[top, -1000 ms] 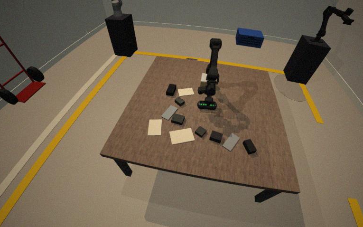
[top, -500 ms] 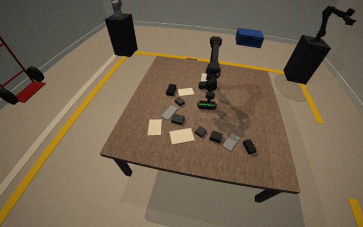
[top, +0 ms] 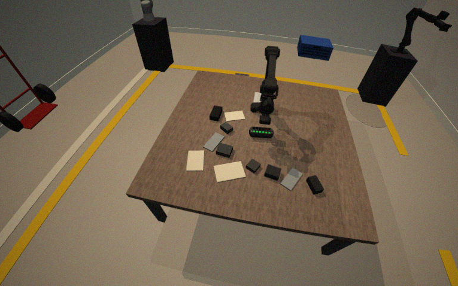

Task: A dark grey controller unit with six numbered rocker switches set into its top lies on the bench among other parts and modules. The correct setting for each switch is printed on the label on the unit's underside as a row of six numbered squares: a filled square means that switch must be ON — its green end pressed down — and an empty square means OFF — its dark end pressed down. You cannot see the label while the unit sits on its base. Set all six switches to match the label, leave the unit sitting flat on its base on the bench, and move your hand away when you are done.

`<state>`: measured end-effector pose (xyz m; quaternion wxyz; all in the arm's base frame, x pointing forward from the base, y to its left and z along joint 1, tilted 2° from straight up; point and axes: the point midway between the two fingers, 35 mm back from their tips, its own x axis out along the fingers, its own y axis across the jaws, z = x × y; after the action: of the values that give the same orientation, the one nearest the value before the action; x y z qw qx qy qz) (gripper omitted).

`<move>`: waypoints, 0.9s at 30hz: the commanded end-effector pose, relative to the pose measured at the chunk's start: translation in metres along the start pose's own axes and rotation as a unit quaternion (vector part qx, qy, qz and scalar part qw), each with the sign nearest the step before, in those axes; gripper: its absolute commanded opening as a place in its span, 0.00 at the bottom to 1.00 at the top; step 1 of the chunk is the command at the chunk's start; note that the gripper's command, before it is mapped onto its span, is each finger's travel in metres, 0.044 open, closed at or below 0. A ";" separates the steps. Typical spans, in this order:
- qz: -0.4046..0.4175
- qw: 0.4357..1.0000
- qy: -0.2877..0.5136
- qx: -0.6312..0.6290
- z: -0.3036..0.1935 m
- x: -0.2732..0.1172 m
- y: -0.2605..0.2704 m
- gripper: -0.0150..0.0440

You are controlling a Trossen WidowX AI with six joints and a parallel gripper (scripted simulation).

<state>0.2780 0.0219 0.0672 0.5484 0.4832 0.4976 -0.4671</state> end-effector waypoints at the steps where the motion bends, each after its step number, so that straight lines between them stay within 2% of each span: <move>1: 0.000 1.000 0.000 0.002 0.000 0.000 0.000 0.25; 11: 0.000 1.000 0.000 0.002 0.000 0.000 0.000 0.25; 27: 0.000 1.000 0.000 0.000 0.000 0.000 0.000 0.97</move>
<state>0.2781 0.0219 0.0672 0.5484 0.4835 0.4973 -0.4671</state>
